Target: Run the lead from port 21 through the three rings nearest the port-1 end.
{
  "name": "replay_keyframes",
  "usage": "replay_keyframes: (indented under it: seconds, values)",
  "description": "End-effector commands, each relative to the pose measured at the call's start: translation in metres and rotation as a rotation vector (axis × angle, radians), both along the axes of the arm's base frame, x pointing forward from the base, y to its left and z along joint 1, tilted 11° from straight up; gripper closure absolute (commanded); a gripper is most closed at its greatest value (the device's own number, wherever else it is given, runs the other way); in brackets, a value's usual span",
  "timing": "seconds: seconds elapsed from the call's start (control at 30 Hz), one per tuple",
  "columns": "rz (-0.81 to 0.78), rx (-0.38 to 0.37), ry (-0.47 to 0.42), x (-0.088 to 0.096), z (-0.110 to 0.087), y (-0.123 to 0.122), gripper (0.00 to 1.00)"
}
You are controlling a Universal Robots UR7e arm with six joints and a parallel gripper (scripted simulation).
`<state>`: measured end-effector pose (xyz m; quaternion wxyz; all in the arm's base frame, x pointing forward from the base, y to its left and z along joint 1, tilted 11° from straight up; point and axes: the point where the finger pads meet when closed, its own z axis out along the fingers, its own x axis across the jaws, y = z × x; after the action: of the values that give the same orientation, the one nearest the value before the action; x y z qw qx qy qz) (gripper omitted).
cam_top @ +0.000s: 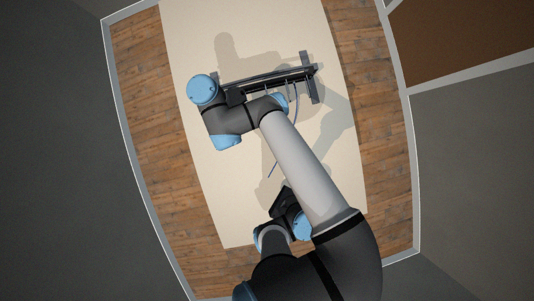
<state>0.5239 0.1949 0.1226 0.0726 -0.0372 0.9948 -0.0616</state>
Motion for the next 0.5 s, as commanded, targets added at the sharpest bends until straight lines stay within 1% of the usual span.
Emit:
replay_keyframes:
  seconds: [0.0,0.1,0.47]
  values:
    - [0.0,0.0,-0.002,0.002,-0.008,-0.001,1.0]
    - [0.0,0.0,-0.002,0.002,-0.01,-0.001,1.0]
    - [0.0,0.0,-0.002,0.005,-0.029,-0.003,1.0]
